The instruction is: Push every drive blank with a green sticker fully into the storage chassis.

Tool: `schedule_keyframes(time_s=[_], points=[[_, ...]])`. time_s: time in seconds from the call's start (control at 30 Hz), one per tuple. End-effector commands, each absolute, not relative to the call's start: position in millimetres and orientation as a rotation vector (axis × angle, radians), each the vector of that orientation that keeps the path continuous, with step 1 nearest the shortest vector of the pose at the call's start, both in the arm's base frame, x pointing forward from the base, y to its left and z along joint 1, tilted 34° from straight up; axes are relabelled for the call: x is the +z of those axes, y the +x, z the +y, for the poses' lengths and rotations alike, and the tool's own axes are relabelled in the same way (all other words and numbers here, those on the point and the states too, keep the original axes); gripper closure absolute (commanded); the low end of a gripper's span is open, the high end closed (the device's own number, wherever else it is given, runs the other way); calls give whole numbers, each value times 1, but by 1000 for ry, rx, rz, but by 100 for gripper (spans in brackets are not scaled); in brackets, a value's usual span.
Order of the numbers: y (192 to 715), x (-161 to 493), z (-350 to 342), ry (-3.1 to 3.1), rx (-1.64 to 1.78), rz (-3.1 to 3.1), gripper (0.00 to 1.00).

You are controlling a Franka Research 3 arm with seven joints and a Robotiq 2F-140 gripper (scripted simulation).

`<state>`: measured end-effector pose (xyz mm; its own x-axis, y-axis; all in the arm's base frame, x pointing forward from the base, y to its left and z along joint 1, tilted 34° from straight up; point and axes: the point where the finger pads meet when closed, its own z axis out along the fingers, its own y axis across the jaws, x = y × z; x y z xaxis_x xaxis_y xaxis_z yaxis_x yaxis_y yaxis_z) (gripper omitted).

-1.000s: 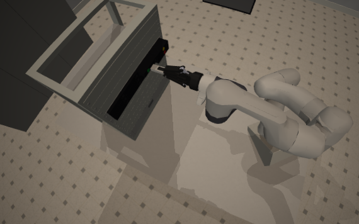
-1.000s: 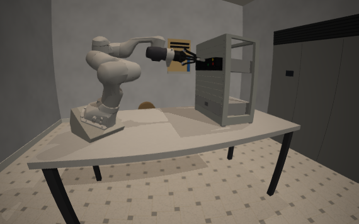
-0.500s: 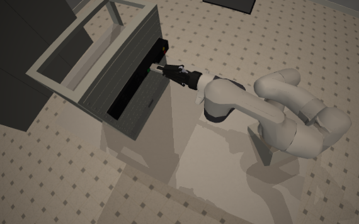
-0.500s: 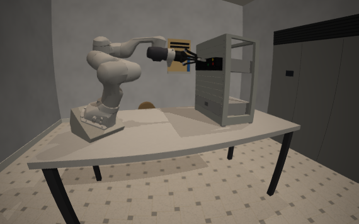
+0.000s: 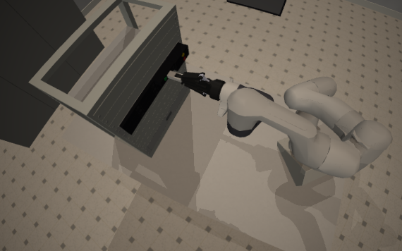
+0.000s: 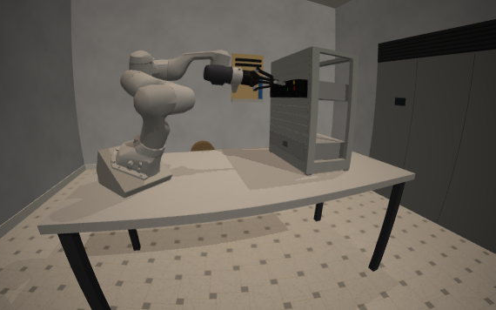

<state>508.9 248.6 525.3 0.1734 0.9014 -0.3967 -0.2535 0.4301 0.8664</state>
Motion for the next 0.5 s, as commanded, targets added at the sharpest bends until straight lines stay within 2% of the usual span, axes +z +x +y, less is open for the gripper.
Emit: schedule_keyframes(time_s=[0.0,0.47], points=[[514,528,252,661,985,1036,100],[518,529,253,661,985,1036,100]])
